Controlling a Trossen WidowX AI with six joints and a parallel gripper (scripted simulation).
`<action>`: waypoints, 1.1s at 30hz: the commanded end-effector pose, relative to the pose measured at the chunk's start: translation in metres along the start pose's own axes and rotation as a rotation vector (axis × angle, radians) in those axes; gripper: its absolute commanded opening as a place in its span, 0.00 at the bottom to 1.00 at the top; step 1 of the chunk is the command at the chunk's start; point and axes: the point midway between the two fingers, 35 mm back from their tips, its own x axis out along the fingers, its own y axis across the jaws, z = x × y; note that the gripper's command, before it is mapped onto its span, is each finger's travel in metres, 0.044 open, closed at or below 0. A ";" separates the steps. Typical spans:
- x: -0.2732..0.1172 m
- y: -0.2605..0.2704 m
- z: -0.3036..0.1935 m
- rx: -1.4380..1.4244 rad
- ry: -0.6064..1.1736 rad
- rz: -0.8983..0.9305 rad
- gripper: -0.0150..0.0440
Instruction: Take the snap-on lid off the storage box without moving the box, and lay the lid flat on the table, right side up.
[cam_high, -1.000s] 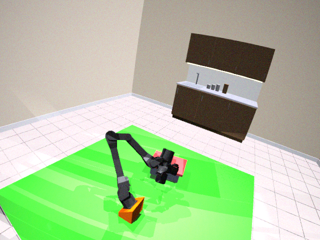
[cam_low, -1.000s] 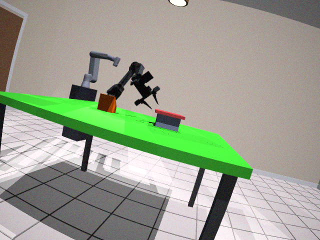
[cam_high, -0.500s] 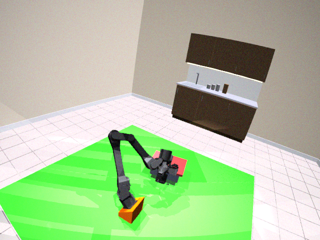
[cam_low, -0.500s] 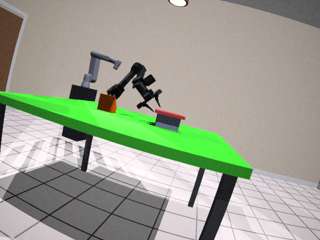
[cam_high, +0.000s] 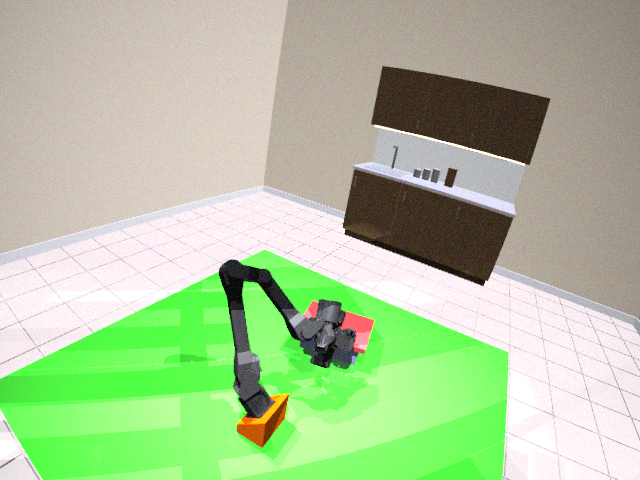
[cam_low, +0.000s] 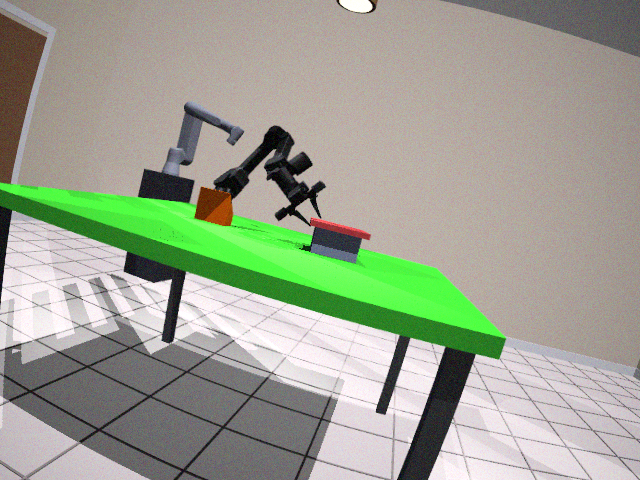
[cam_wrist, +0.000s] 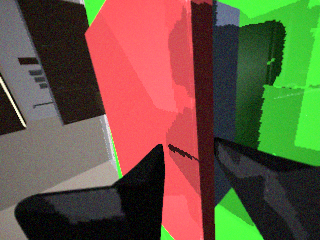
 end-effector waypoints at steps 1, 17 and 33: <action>0.000 -0.002 0.000 0.010 -0.004 -0.003 0.53; 0.000 -0.001 0.000 0.005 -0.001 -0.003 0.25; -0.003 0.001 0.000 0.005 -0.001 -0.003 0.25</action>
